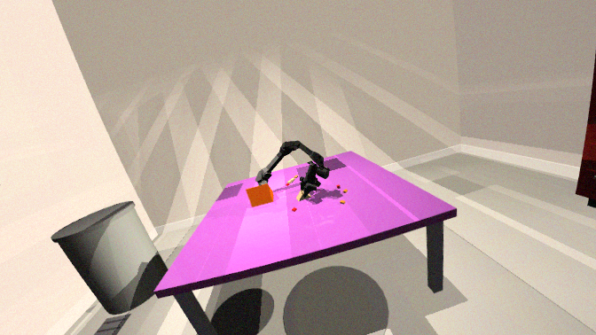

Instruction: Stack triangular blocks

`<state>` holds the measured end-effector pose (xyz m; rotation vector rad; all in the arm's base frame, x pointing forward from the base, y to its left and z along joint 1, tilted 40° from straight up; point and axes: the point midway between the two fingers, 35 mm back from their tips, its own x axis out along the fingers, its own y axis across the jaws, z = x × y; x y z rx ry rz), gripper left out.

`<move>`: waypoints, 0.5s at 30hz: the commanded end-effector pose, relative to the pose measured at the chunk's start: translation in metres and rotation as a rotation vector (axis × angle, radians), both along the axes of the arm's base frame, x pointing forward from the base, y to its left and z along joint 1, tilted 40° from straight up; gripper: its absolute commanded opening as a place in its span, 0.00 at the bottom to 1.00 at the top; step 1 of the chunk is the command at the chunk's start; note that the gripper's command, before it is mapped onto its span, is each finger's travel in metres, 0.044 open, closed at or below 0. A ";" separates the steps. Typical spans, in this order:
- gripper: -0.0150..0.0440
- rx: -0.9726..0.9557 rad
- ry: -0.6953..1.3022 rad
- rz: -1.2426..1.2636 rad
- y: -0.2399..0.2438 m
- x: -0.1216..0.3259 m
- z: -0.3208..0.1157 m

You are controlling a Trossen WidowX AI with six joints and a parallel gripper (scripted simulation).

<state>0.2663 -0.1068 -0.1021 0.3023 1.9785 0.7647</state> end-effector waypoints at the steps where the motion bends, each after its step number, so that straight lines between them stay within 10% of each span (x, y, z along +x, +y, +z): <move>1: 0.65 0.001 0.000 0.001 0.001 0.000 0.000; 10: 0.25 -0.006 -0.009 -0.001 -0.013 0.001 0.015; 15: 0.25 -0.015 -0.018 -0.003 -0.029 0.000 0.034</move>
